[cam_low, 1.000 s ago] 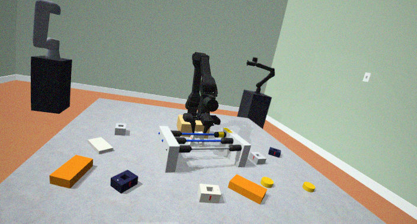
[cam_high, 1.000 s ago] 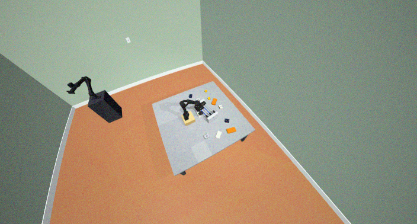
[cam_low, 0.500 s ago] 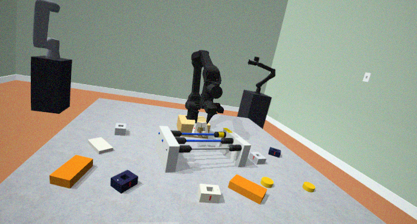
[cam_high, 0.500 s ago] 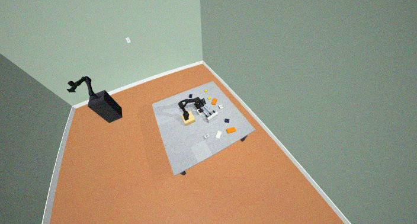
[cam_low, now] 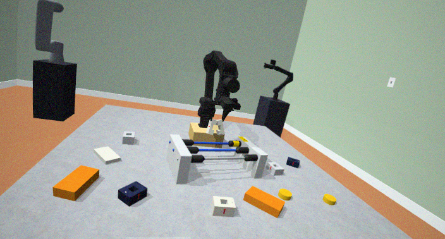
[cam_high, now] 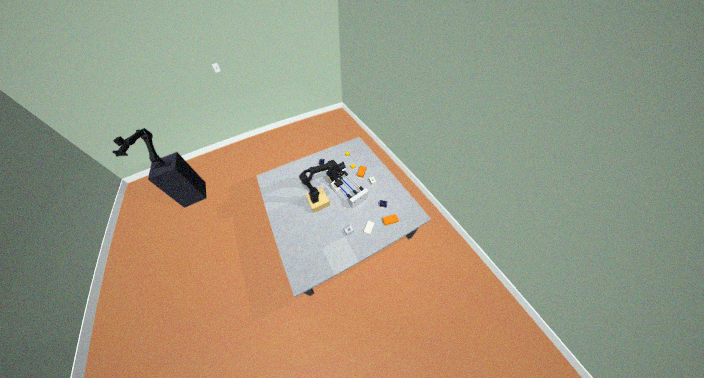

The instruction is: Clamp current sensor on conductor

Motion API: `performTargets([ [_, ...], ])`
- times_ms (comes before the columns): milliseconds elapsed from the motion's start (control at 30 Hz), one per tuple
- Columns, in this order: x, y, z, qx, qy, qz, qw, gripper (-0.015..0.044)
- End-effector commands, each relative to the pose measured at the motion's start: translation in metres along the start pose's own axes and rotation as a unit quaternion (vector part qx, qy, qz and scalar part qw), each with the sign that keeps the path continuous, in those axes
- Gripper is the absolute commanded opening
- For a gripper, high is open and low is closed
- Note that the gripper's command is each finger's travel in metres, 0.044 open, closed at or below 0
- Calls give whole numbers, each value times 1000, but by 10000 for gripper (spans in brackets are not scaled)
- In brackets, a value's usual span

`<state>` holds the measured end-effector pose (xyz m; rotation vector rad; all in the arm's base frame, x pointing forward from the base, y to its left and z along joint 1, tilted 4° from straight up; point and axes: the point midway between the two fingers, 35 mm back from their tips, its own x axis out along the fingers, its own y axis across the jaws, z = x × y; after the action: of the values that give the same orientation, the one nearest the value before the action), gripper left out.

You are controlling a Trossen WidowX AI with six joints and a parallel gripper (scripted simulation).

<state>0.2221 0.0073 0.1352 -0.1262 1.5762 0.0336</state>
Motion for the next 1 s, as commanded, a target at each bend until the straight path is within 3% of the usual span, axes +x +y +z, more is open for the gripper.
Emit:
performTargets([
  [0, -1, 0, 3, -51, -1, -1, 999, 0],
  [467, 1, 1, 18, -293, -1, -1, 956, 0],
  [967, 4, 2, 33, -532, -1, -2, 847, 0],
])
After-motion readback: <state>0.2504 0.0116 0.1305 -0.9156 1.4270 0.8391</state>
